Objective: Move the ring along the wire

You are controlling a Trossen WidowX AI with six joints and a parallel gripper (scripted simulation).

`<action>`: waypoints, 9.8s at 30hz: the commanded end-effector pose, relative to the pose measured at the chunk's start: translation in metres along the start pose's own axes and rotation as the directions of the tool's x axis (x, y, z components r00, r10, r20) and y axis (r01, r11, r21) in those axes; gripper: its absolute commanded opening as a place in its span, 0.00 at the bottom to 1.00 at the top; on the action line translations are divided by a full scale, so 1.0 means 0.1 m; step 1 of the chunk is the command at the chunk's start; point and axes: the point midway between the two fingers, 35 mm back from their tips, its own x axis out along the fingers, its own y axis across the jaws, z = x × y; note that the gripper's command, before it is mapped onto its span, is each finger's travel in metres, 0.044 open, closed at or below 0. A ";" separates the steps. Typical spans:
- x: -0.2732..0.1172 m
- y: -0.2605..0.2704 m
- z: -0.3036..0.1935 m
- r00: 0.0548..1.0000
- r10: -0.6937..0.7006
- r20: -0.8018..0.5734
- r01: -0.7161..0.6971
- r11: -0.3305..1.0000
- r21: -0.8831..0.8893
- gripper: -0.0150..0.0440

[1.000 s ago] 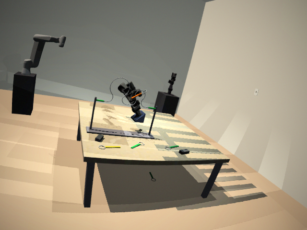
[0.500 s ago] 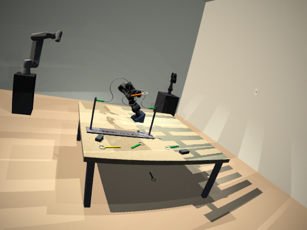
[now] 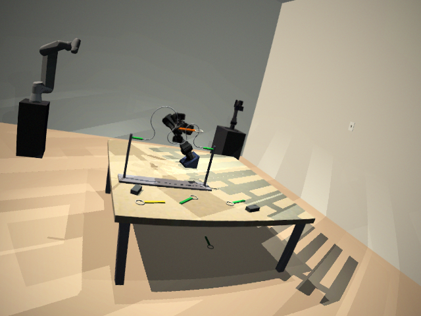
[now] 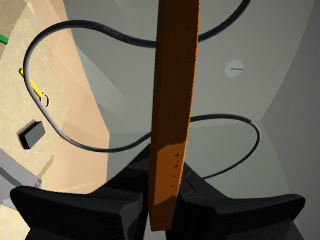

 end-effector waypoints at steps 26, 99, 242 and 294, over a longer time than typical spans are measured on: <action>0.00 -0.40 0.09 0.960 -0.251 0.128 0.281 0.836 -0.471 0.00; -0.21 1.79 0.19 0.943 0.317 0.100 -0.304 0.701 0.645 0.00; -1.39 2.16 1.32 0.831 0.486 0.271 -0.385 0.151 0.911 0.53; -1.80 1.93 1.19 0.831 0.484 0.275 -0.390 0.154 0.908 1.00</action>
